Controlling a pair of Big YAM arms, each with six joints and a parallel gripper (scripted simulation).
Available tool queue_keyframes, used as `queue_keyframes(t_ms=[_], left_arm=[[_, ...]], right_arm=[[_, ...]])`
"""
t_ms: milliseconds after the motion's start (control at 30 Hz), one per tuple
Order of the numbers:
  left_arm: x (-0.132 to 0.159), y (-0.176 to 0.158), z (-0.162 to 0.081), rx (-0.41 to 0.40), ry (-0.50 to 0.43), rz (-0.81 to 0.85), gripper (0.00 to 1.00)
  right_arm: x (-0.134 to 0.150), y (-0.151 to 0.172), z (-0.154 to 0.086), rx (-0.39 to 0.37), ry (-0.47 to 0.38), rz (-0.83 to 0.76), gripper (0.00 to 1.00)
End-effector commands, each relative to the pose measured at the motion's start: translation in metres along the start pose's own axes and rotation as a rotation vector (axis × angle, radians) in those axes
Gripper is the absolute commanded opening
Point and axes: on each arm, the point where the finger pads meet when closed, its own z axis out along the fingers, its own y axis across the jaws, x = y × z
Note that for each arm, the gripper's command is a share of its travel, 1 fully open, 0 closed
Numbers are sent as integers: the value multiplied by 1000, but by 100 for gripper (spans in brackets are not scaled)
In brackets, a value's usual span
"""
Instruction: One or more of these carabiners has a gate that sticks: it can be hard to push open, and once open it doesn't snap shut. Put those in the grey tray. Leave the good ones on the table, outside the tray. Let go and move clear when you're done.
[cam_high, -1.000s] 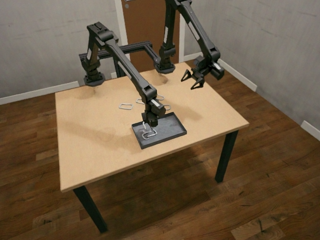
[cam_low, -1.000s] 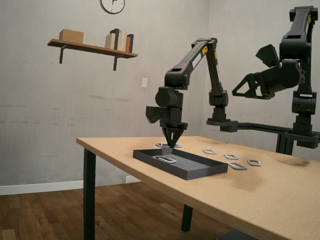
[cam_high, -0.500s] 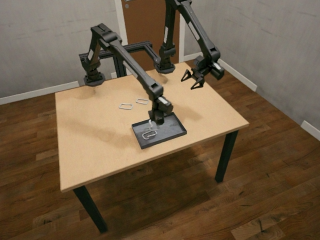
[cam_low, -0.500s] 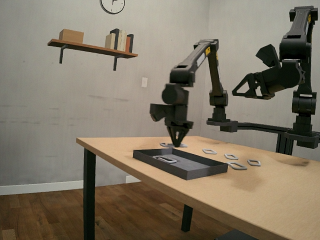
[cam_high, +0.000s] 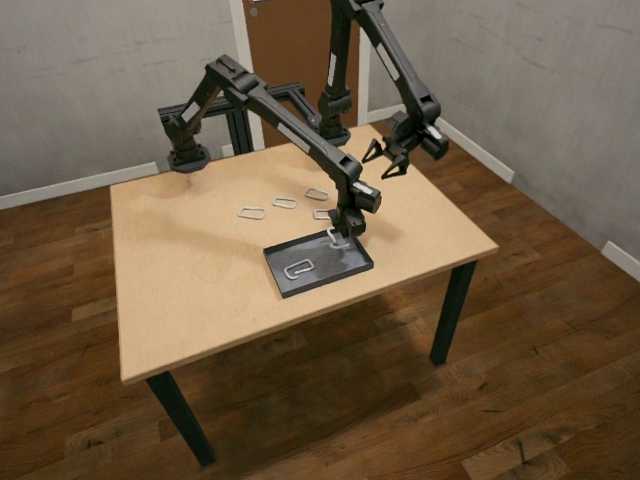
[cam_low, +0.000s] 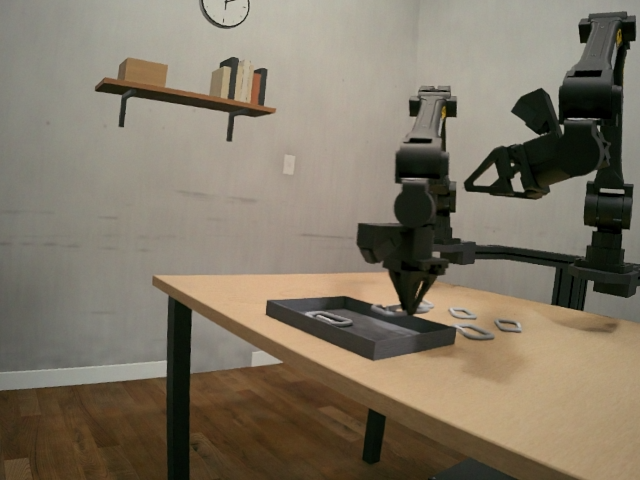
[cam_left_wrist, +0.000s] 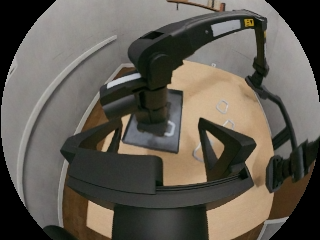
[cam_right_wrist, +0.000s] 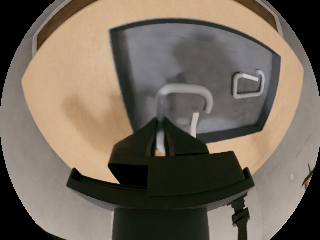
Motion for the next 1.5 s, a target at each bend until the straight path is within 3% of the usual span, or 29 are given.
queue_keyframes(t_ms=[0, 400, 900, 1267, 1467], left_arm=[[-10, 10, -3, -6, 0, 37, 100], [-10, 10, -3, -6, 0, 37, 100], [-10, 10, -3, -6, 0, 37, 100], [-10, 10, -3, -6, 0, 37, 100], [-10, 10, -3, -6, 0, 37, 100]], right_arm=[[-30, -7, -11, -14, -22, 46, 2], [-25, 0, -12, -15, -22, 35, 2], [-40, -5, -18, -14, -21, 51, 2], [-29, -17, 42, 15, 16, 54, 2], [-44, -3, 37, -23, -29, 53, 2]])
